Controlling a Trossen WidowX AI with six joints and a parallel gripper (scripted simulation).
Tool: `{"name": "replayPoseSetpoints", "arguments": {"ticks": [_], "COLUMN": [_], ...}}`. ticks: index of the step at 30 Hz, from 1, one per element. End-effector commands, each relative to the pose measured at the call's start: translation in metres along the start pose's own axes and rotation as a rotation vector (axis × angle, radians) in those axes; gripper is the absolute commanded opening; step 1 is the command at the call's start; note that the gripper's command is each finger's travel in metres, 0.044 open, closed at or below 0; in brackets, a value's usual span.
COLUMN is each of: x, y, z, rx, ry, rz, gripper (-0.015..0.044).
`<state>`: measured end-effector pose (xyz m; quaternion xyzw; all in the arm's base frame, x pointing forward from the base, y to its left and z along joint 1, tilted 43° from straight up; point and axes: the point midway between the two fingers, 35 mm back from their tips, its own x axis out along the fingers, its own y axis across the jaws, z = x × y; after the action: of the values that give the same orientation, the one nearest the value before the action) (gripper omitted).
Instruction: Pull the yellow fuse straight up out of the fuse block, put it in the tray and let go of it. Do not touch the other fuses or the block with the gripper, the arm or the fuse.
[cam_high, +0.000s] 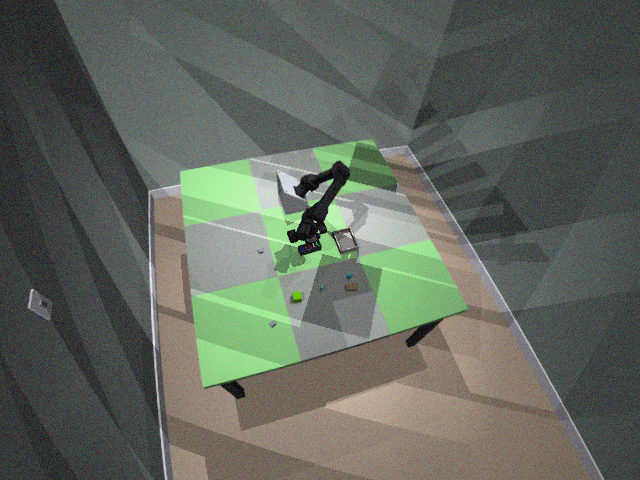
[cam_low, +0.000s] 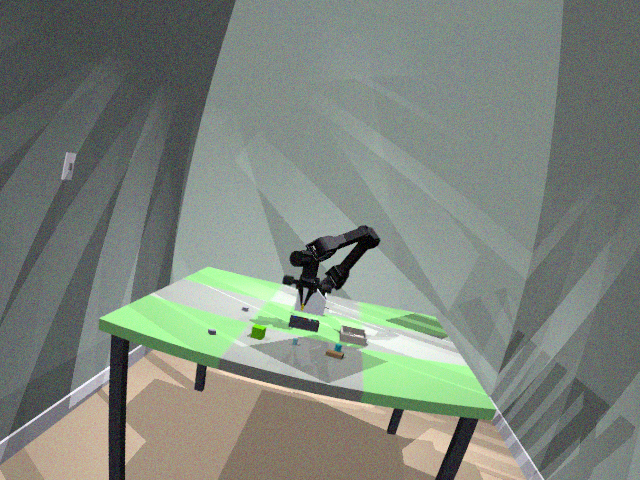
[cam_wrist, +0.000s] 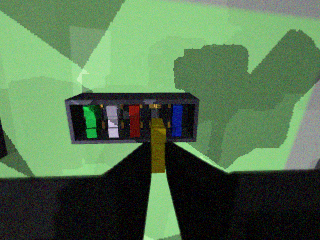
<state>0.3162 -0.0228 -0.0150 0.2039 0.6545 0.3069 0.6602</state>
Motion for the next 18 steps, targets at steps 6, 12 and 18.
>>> {"name": "replayPoseSetpoints", "arguments": {"ticks": [6,12,18], "x": [-0.005,-0.006,-0.005], "y": [0.024,0.069,0.116], "z": [0.010,0.023,0.029], "rx": [-0.003,-0.002,-0.002], "ry": [0.000,-0.001,-0.003], "rz": [-0.015,-0.025,-0.025], "gripper": [0.0000,0.0000,0.0000]}}
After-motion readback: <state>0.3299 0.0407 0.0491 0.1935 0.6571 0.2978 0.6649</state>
